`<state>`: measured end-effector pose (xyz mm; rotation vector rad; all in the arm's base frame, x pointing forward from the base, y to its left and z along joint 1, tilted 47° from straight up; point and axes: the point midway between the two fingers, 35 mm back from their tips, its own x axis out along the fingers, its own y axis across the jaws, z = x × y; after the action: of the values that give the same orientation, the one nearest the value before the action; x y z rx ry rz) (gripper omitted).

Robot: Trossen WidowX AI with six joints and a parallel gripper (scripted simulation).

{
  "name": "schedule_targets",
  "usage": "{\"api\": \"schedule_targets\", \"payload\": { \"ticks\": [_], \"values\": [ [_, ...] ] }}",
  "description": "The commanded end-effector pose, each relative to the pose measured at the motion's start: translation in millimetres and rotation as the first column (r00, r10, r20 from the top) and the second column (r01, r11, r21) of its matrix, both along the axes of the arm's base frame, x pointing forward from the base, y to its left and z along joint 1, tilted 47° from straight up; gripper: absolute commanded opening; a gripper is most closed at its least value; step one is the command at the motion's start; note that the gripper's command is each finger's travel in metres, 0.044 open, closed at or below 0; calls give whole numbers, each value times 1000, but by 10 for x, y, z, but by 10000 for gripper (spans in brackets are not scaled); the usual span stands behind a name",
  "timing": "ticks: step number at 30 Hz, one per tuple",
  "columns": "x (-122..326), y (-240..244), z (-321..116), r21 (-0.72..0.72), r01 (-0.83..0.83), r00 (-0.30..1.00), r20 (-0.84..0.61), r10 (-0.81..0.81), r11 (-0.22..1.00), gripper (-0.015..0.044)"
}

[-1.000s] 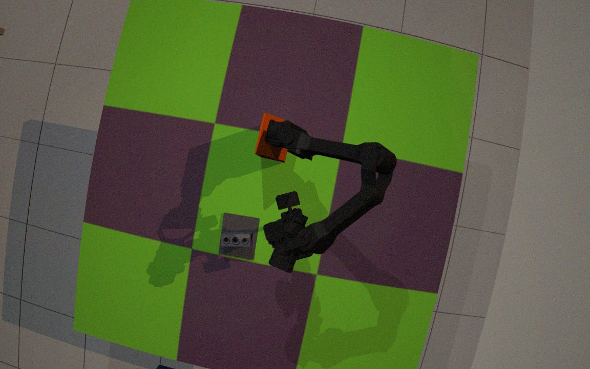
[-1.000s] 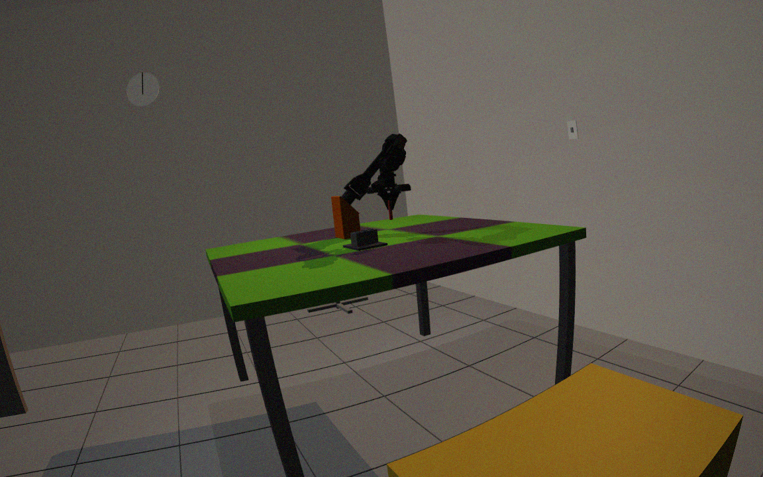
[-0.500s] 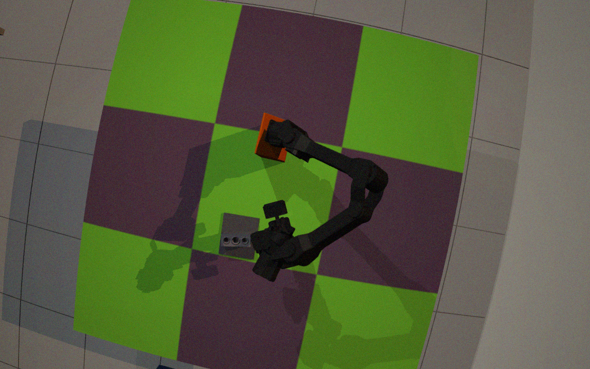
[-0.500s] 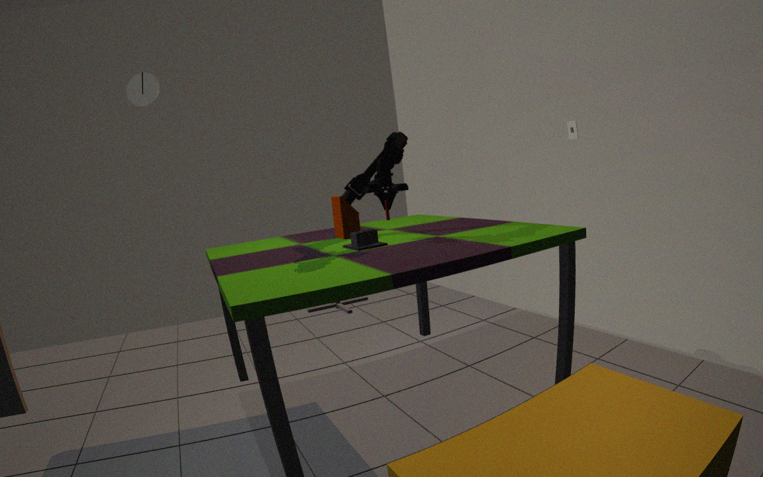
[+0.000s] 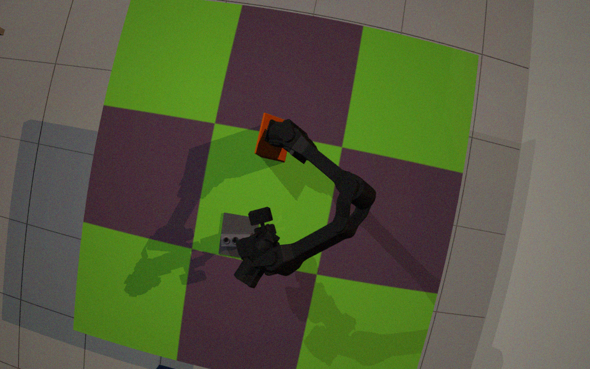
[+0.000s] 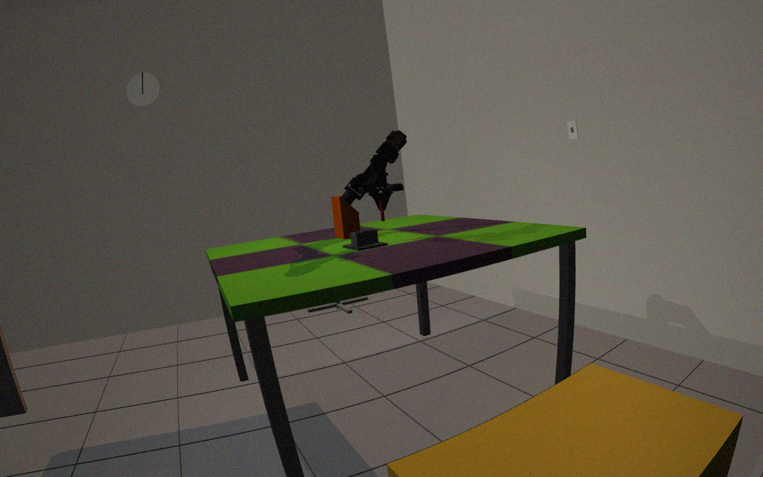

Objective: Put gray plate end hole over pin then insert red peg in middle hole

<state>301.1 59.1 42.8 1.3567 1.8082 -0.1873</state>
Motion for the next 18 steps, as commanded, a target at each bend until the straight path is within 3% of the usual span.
{"api": "schedule_targets", "payload": {
  "ticks": [1, 18],
  "values": [
    [66, -61, -69, -3, -5, 1000, 1, 5, 1000, 0],
    [326, -357, -429, 0, -10, 1000, 5, 10, 1000, 0]
  ]
}}
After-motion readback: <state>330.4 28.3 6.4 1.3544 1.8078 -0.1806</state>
